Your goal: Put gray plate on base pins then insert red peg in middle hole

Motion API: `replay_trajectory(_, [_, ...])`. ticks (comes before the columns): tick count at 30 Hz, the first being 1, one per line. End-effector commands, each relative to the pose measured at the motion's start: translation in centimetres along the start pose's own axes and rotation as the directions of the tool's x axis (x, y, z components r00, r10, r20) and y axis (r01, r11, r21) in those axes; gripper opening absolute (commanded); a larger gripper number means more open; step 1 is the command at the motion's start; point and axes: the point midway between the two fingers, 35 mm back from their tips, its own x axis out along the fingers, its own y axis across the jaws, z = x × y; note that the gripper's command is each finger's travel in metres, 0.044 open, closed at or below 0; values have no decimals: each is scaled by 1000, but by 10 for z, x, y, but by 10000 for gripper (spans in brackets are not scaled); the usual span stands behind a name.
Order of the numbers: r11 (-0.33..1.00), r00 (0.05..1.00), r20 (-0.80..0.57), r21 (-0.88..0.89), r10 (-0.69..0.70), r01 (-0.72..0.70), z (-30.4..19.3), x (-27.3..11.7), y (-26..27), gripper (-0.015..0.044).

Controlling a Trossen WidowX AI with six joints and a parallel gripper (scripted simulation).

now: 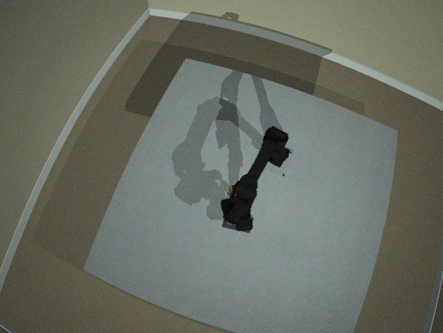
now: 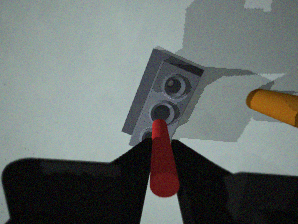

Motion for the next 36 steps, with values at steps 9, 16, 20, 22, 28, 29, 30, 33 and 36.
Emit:
replay_trajectory(9, [1000,1000,4,-3,5,-5,10,-2,-2,0])
replay_trajectory(16, [1000,1000,3,-3,5,-5,7,-2,-2,0])
replay_trajectory(20, [1000,1000,3,-3,5,-5,7,-2,-2,0])
replay_trajectory(22, [1000,1000,3,-3,5,-5,7,-2,-2,0])
replay_trajectory(28, [1000,1000,3,-3,5,-5,9,-2,-3,0])
replay_trajectory(29, [1000,1000,3,-3,5,-5,9,-2,-3,0])
replay_trajectory(30, [1000,1000,3,-3,5,-5,9,-2,-4,0])
replay_trajectory(33, [1000,1000,4,-3,5,-5,9,-2,-4,0])
replay_trajectory(36, [1000,1000,4,-3,5,-5,9,-2,-4,0])
